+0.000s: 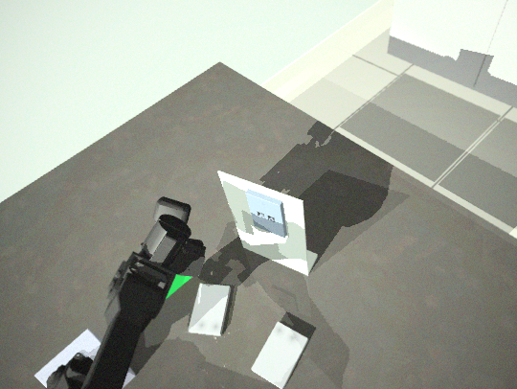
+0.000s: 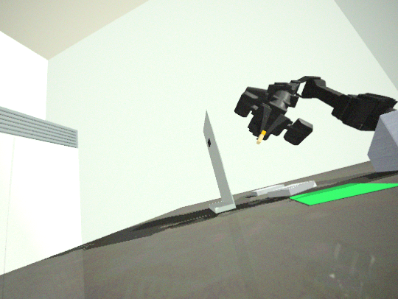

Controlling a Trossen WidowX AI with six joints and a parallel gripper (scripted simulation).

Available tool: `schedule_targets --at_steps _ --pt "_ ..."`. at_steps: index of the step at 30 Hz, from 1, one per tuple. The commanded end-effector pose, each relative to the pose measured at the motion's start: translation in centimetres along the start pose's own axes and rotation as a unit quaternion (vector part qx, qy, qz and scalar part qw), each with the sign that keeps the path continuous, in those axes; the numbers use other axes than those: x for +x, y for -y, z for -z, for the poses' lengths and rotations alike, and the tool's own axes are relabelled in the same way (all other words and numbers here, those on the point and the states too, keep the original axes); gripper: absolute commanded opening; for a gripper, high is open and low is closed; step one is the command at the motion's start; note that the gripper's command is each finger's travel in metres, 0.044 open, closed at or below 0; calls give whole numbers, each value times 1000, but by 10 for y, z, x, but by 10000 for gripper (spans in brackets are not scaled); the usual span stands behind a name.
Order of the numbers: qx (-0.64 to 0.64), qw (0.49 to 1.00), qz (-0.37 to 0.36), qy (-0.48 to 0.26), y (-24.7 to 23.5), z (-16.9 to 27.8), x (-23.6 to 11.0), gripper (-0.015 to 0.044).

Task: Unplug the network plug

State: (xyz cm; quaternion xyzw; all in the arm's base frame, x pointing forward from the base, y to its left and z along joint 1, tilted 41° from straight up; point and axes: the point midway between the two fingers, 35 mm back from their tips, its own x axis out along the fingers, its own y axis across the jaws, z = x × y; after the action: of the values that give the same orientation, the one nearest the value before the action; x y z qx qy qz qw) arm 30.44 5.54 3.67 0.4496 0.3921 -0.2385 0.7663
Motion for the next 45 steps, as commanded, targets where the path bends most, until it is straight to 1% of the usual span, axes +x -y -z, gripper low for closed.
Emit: schedule_targets --at_steps 1,16,29,45 --pt "1 1000 28 11 12 10 7 0" --pt "-17 991 100 81 50 39 21 0" --pt "-51 978 126 160 78 54 23 0" --pt "-53 977 127 164 90 50 34 0"
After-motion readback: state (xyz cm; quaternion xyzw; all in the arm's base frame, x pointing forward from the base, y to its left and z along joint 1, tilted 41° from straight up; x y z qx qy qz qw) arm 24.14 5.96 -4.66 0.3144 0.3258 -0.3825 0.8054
